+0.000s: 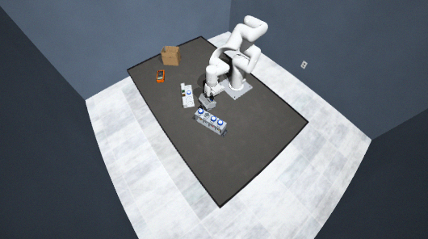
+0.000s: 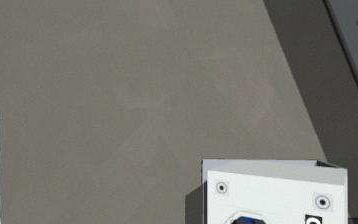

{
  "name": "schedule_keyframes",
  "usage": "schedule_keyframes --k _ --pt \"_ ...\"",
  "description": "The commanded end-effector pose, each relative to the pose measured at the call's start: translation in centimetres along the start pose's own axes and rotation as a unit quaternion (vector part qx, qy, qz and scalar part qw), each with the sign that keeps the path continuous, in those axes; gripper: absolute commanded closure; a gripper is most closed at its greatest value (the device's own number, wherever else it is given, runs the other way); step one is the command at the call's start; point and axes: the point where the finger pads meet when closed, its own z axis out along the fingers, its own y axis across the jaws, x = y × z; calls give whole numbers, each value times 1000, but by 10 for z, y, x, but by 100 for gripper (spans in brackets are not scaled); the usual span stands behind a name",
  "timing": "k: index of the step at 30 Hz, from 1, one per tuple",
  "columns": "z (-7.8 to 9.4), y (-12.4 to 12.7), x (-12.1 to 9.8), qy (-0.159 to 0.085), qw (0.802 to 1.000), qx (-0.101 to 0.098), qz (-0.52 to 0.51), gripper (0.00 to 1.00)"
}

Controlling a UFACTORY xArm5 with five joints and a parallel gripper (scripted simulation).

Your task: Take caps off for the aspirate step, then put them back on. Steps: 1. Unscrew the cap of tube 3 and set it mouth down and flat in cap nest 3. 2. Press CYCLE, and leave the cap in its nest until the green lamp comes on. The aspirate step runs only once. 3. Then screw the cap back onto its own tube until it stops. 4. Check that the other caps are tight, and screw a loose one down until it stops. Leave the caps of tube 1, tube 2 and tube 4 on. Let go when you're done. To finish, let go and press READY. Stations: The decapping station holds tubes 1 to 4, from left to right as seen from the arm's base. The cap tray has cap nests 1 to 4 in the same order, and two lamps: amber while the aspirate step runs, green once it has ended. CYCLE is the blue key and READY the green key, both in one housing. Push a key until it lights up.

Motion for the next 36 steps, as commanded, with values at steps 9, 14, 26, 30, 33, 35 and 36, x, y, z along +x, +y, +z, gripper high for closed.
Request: schedule_keyframes --k 9,14,26,30,33,35,36 --pt "3 1 0 -6 1000 -3 0 100" --pt "4 1 0 -6 1000 -3 0 100" --pt "-16 1 0 -6 1000 -3 0 100" --pt "-27 1 1 -6 1000 -3 0 100" --pt "-27 1 1 -6 1000 -3 0 100" --pt "-27 1 1 -6 1000 -3 0 100" --pt "-27 1 1 -6 1000 -3 0 100"
